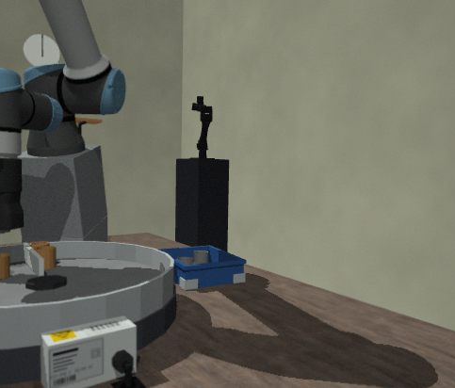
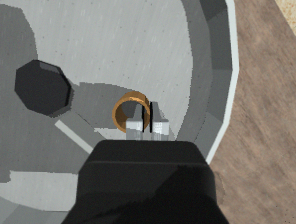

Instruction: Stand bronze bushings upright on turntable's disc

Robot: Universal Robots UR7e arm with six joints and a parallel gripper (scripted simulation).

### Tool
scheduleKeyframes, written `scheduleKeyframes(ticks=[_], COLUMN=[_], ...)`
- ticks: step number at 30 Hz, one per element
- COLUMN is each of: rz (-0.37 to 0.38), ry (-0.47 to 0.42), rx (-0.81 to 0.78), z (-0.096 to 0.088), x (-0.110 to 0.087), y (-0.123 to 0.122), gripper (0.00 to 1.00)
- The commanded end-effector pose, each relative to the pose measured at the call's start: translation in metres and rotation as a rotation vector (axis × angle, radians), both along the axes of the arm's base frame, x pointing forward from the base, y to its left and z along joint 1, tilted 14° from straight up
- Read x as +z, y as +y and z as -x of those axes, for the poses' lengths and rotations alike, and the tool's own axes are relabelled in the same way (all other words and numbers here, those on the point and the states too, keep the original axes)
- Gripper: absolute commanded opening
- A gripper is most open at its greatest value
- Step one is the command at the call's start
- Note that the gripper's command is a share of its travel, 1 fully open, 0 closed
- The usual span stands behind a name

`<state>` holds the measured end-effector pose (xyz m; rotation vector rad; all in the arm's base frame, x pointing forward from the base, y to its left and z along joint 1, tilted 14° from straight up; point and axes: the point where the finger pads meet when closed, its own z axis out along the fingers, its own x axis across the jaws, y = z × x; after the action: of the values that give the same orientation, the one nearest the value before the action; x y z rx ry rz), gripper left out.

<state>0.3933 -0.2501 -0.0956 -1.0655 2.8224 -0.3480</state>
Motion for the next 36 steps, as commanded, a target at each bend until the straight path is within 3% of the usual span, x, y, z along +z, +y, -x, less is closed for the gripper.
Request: scheduleKeyframes(ticks=[1,2,3,36], rz=[0.001,0.001,0.001,0.001], ry=[-0.001,-0.001,-0.001,-0.001], rx=[0.000,0.000,0.000,0.000], z=[-0.0002,-0.0002,-0.0002,-0.0002], x=[0.0004,0.0004,0.0004,0.0004], y=[-0.0002,-0.0002,-0.0002,-0.0002], gripper=[0.00,0.00,0.38,0.38])
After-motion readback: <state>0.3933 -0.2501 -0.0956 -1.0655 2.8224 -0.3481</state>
